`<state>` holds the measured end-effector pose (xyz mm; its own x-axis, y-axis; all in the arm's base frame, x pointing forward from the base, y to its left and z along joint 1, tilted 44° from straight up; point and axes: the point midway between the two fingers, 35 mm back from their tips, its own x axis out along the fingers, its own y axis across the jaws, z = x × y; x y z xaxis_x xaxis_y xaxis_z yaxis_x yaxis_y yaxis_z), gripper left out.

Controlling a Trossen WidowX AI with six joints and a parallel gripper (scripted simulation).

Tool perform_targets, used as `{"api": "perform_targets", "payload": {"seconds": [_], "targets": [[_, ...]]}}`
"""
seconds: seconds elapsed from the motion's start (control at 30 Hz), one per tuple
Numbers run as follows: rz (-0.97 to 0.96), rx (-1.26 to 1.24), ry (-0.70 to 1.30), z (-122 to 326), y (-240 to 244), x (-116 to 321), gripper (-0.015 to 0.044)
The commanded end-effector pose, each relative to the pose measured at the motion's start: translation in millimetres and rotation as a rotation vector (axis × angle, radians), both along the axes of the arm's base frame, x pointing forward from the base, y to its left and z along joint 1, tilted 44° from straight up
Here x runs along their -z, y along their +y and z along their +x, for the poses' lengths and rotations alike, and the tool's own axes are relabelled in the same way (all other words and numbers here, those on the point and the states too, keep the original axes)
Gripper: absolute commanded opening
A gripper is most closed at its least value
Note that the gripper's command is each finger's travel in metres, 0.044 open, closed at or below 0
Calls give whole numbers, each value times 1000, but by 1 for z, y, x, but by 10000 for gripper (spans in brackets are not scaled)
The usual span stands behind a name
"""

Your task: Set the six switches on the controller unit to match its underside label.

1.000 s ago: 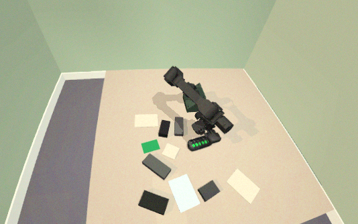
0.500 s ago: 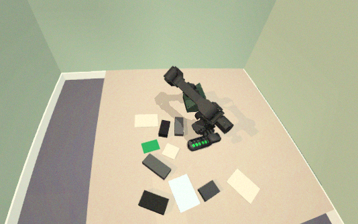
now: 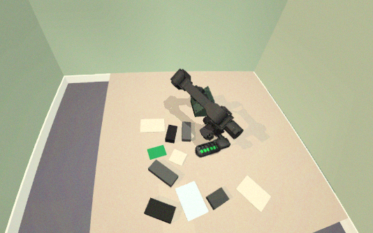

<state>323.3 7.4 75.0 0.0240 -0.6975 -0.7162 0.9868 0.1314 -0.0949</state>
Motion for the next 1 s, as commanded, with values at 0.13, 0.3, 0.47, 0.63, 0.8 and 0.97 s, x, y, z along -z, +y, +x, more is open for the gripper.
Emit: {"api": "perform_targets", "payload": {"seconds": [0.13,0.3,0.47,0.63,0.8,0.97], "targets": [[0,0,1,0,0,0,440],[3,-1,4,-10,-12,10,335],[7,-2,12,-33,-35,30,204],[8,-3,15,-46,-45,40,72],[8,-3,15,-46,-45,40,0],[8,-3,15,-46,-45,40,0]]}}
